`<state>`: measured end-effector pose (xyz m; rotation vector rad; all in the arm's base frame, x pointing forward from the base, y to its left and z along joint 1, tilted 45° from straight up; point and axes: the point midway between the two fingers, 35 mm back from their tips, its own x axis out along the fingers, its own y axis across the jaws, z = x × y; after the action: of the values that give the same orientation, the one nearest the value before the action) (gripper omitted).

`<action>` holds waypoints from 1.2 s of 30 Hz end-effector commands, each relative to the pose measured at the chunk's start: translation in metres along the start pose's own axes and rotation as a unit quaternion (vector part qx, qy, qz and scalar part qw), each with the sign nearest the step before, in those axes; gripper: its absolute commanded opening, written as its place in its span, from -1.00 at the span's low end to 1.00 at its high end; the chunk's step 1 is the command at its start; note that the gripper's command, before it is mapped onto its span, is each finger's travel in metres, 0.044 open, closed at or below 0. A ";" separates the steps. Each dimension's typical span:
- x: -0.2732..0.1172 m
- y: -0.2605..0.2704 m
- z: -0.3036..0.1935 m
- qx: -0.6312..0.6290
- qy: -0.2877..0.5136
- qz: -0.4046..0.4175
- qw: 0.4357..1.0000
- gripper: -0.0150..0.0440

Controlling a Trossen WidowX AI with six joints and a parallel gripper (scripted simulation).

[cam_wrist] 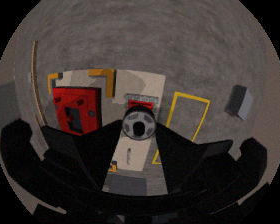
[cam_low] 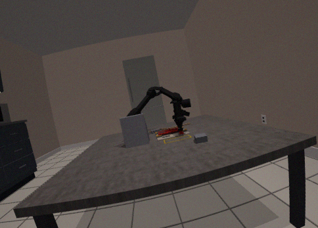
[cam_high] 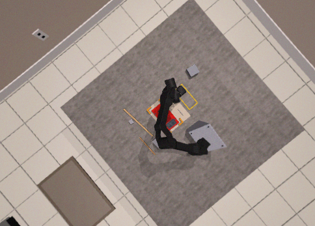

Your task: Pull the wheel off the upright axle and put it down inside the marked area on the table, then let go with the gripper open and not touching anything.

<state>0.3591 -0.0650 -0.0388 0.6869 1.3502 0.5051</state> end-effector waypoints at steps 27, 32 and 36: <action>-0.056 -0.029 -0.020 0.028 -0.017 -0.005 0.999 -0.49; -0.058 -0.051 -0.032 0.027 -0.017 -0.007 0.999 -0.49; -0.059 -0.068 -0.043 0.026 -0.017 -0.008 0.999 -0.49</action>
<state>0.3128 -0.1405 -0.0384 0.7295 1.3340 0.4428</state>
